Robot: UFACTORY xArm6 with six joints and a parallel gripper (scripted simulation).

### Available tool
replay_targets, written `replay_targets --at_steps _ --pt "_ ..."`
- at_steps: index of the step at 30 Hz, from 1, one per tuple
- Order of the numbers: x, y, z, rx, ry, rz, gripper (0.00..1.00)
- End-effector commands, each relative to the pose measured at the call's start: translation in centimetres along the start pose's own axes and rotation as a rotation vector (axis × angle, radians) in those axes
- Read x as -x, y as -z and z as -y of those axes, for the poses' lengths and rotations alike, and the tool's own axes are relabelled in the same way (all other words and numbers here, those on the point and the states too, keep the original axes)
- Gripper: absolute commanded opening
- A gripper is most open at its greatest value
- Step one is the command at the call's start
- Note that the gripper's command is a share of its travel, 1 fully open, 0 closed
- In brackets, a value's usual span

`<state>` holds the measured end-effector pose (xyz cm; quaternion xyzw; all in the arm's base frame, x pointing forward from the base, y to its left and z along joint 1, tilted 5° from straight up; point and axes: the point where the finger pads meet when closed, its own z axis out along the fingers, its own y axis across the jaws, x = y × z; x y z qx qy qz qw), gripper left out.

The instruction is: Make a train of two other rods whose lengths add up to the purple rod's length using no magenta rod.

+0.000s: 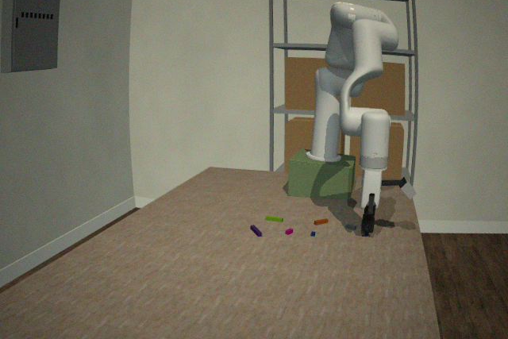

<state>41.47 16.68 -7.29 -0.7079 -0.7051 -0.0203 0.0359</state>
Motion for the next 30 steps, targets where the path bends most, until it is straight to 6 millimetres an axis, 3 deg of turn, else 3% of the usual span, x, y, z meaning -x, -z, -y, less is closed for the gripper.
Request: replay_targets --at_steps 1,30 --pt "-0.06 0.12 -0.15 0.004 0.0 -0.001 0.24" --pt "-0.06 -0.41 -0.15 0.004 0.0 -0.001 0.24"
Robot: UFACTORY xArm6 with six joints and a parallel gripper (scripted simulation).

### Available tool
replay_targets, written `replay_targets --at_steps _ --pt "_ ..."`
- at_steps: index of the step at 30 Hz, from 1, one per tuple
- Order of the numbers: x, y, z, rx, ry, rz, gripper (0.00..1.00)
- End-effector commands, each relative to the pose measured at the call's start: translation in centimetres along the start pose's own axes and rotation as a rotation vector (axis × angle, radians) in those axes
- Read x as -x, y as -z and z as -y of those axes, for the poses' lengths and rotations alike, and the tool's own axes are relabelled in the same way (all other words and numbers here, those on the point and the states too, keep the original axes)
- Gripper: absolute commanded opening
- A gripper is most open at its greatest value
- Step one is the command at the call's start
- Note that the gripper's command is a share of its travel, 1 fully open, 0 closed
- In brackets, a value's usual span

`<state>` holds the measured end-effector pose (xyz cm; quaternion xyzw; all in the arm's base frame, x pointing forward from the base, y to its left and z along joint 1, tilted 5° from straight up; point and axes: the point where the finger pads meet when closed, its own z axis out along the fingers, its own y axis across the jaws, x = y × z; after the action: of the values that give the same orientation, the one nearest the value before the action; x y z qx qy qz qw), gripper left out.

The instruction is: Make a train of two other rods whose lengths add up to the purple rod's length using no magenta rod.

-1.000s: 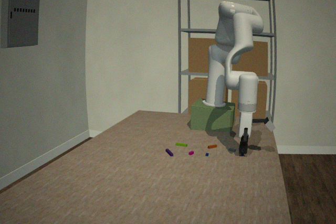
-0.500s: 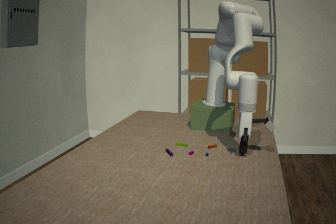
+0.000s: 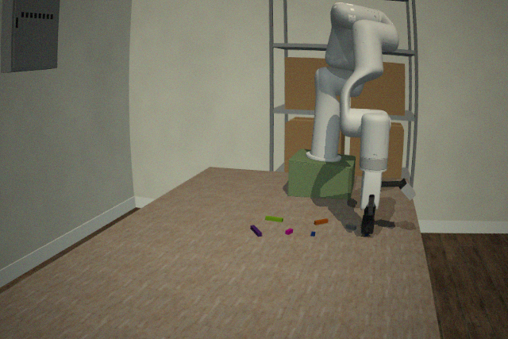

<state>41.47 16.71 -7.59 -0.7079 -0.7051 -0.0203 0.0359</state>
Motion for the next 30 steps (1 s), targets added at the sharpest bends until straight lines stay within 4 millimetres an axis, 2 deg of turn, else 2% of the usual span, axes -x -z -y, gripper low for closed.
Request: replay_targets --at_steps 1,30 --pt "-0.06 -0.19 -0.15 0.003 0.0 -0.001 0.24" --pt "-0.06 -0.98 -0.15 0.003 0.0 -0.001 0.24"
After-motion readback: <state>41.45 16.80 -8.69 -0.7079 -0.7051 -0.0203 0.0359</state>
